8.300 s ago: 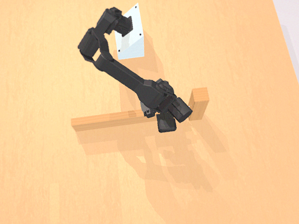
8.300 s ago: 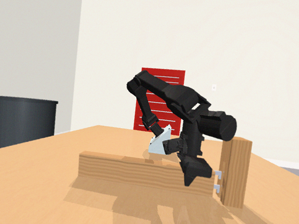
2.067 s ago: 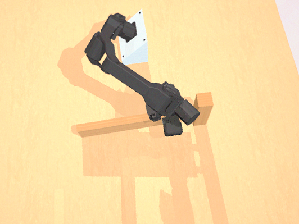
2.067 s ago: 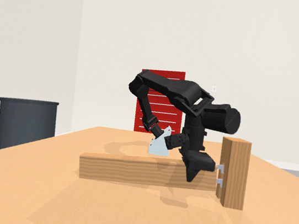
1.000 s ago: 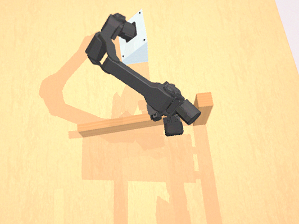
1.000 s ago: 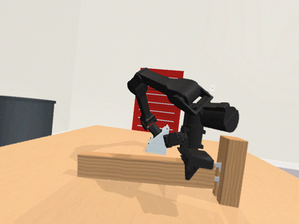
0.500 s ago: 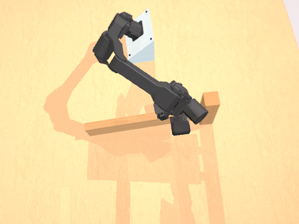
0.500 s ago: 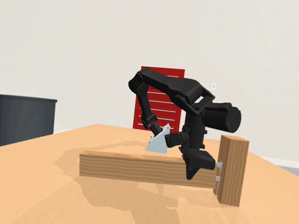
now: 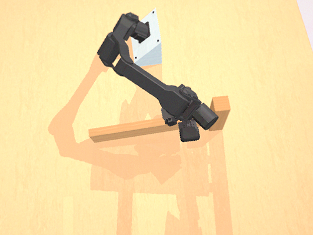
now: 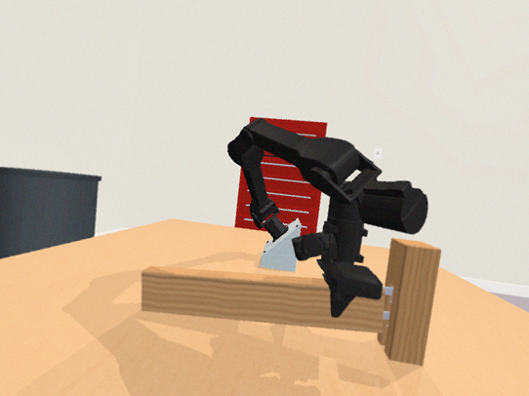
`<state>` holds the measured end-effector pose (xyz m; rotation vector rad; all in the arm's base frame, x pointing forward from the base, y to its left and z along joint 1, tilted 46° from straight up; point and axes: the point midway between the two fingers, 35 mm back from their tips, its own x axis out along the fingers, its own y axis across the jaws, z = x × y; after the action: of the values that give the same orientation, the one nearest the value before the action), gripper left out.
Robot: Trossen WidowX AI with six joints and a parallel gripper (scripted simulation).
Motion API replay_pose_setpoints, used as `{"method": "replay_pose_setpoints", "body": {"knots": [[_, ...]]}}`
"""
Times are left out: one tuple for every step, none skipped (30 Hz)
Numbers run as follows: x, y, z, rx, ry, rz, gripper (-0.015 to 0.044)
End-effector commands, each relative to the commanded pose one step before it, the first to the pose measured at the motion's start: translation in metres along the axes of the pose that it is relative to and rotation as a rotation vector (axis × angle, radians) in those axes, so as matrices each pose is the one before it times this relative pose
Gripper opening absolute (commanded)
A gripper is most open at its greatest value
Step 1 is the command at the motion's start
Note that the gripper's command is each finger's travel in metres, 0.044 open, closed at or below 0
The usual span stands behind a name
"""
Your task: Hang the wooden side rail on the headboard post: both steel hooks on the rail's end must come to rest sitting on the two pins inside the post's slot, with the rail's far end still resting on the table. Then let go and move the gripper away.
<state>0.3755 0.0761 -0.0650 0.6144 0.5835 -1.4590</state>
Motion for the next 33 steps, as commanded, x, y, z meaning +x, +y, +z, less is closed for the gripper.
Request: {"method": "replay_pose_setpoints", "body": {"knots": [[-0.00285, -0.00025, -0.00303, 0.0000, 0.00437, 0.00552, 0.0000], [0.00011, 0.00008, -0.00010, 0.0000, 0.00000, 0.00000, 0.0000], [0.00011, 0.00011, -0.00011, 0.0000, 0.00000, 0.00001, 0.0000], [0.00011, 0.00012, -0.00011, 0.0000, 0.00000, 0.00001, 0.0000], [0.00011, 0.00012, -0.00011, 0.0000, 0.00000, 0.00001, 0.0000], [0.00011, 0.00012, -0.00011, 0.0000, 0.00000, 0.00001, 0.0000], [0.00011, 0.00012, -0.00011, 0.0000, 0.00000, 0.00001, 0.0000], [0.00008, 0.00012, -0.00011, 0.0000, 0.00000, 0.00001, 0.0000], [0.00000, 0.00007, -0.00007, 0.0000, 0.00000, 0.00000, 0.0000], [-0.00006, 0.00007, -0.00006, 0.0000, 0.00001, 0.00000, 0.0000], [-0.00007, 0.00007, -0.00007, 0.0000, 0.00001, 0.00000, 0.0000], [-0.00008, 0.00008, -0.00007, 0.0000, 0.00001, 0.00000, 0.0000], [-0.00008, 0.00008, -0.00007, 0.0000, 0.00001, 0.00000, 0.0000], [-0.00008, 0.00008, -0.00007, 0.0000, 0.00001, 0.00000, 0.0000], [-0.00008, 0.00008, -0.00007, 0.0000, 0.00001, 0.00000, 0.0000], [-0.00008, 0.00005, -0.00008, 0.0000, 0.00001, 0.00000, 0.0000], [-0.00012, 0.00001, -0.00012, 0.0000, 0.00001, 0.00000, 0.0000], [-0.00011, -0.00004, -0.00011, 0.0000, 0.00001, 0.00000, 0.0000], [-0.00011, -0.00007, -0.00011, 0.0000, 0.00001, 0.00000, 0.0000], [-0.00011, -0.00011, -0.00011, 0.0000, 0.00001, 0.00000, 0.0000], [-0.00011, -0.00011, -0.00011, 0.0000, 0.00001, 0.00000, 0.0000], [-0.00011, -0.00011, -0.00011, 0.0000, 0.00001, 0.00000, 0.0000], [-0.00011, -0.00011, -0.00011, 0.0000, 0.00001, 0.00000, 0.0000], [-0.00011, -0.00011, -0.00011, 0.0000, 0.00001, 0.00000, 0.0000], [-0.00010, -0.00011, -0.00012, 0.0000, 0.00001, 0.00000, 0.0000], [0.00000, -0.00010, -0.00011, 0.0000, 0.00001, 0.00000, 0.0000], [0.00009, -0.00010, -0.00010, 0.0000, 0.00000, 0.00000, 0.0000], [0.00011, -0.00011, -0.00011, 0.0000, 0.00000, 0.00000, 0.0000], [0.00011, -0.00011, -0.00012, 0.0000, 0.00000, 0.00000, 0.0000], [0.00011, -0.00010, -0.00012, 0.0000, 0.00000, 0.00000, 0.0000], [0.00011, -0.00007, -0.00011, 0.0000, 0.00000, 0.00000, 0.0000], [0.00011, -0.00003, -0.00011, 0.0000, 0.00000, 0.00000, 0.0000], [0.00011, 0.00001, -0.00011, 0.0000, 0.00000, 0.00000, 0.0000]]}}
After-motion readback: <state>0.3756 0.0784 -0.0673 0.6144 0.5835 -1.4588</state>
